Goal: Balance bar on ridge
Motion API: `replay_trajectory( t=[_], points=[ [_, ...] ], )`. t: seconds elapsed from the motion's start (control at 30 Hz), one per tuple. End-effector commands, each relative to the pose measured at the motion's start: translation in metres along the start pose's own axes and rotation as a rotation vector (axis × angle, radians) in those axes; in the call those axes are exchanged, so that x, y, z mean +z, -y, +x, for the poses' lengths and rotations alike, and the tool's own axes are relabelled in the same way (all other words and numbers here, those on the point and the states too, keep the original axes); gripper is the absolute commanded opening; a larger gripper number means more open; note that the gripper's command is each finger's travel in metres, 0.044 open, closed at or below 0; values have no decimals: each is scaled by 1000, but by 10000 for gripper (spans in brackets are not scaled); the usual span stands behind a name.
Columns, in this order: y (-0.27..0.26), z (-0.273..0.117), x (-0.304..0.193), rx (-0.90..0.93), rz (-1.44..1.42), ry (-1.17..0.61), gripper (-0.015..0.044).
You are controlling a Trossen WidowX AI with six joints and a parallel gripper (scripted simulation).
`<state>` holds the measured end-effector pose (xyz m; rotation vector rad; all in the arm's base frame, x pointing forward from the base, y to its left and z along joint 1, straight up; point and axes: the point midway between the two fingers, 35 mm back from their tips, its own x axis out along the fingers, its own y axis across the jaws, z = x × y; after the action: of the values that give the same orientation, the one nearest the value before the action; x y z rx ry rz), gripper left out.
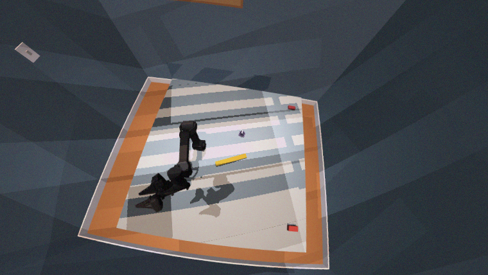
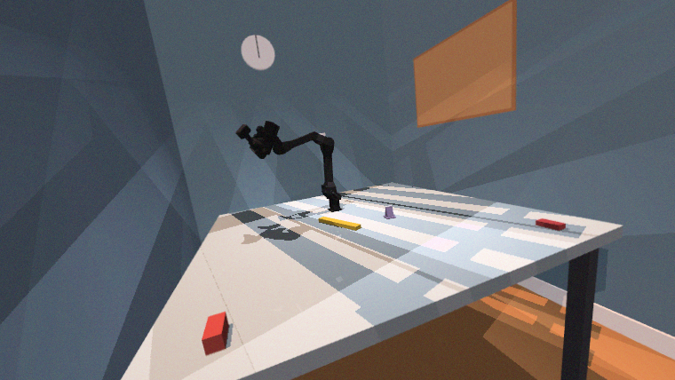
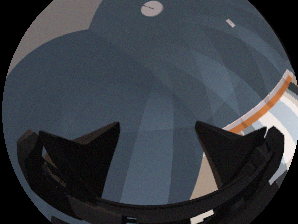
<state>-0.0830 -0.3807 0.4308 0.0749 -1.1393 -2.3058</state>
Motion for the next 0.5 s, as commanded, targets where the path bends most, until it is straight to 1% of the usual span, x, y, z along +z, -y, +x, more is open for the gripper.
replay_trajectory(
  t=[0.0,0.07,0.1,0.3,0.47],
  points=[
    [0,0,0,1,-2,-2,374],
    [-3,-3,-4,12,-17,-17,321],
    [-5,-6,-8,21,-30,-30,315],
    [-18,-26,-35,98,-146,-134,315],
    [-31,-54,-60,189,-254,-236,315]
  ],
)
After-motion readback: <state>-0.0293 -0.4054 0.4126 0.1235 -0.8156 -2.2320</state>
